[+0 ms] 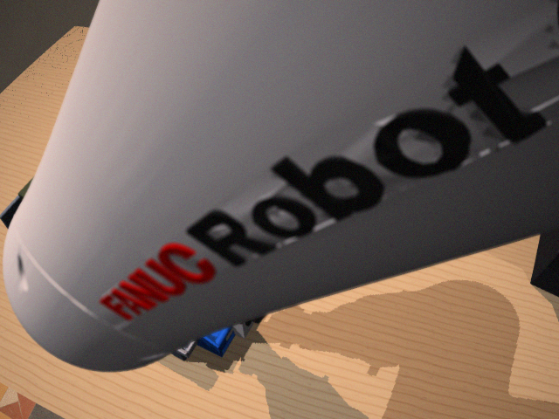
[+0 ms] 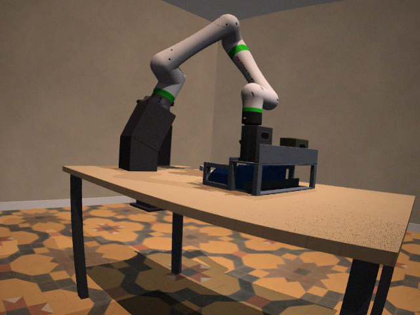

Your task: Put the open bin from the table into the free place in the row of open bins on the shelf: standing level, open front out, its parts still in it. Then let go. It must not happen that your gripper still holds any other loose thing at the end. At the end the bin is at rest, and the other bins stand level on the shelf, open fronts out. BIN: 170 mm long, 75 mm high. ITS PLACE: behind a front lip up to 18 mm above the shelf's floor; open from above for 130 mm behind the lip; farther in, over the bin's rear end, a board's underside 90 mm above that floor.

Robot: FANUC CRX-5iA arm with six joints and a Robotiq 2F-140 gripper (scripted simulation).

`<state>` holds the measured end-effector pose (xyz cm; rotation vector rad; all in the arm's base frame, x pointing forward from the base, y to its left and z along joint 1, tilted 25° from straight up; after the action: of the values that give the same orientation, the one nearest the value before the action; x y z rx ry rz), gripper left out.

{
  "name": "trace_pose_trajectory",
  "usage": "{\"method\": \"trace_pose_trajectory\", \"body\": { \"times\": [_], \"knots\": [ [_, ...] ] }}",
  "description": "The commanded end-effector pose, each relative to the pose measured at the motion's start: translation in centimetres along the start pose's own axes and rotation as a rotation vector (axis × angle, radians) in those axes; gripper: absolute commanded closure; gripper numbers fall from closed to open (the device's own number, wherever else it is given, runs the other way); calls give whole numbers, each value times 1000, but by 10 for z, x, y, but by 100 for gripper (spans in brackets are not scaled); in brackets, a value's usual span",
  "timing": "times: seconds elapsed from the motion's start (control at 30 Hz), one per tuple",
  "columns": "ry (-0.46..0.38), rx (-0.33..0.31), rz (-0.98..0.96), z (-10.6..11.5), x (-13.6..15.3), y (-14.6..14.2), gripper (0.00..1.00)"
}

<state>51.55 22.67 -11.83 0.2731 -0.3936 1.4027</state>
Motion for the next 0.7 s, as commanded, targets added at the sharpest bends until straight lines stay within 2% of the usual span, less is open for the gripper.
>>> {"method": "trace_pose_trajectory", "body": {
  "times": [0.0,0.67],
  "knots": [
    [0,0,0,0,0,-1,100],
    [0,0,0,0,-1,-12,100]
  ]
}}
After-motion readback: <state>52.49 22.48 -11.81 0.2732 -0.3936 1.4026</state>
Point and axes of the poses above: the point where the finger pads meet when closed, its own z axis back along the fingers, its own y axis across the jaws, x = y × z, the point moved 2 cm from there along z, back along the fingers, and after that the axes turned 3 degrees about z, right-handed, at the moved point
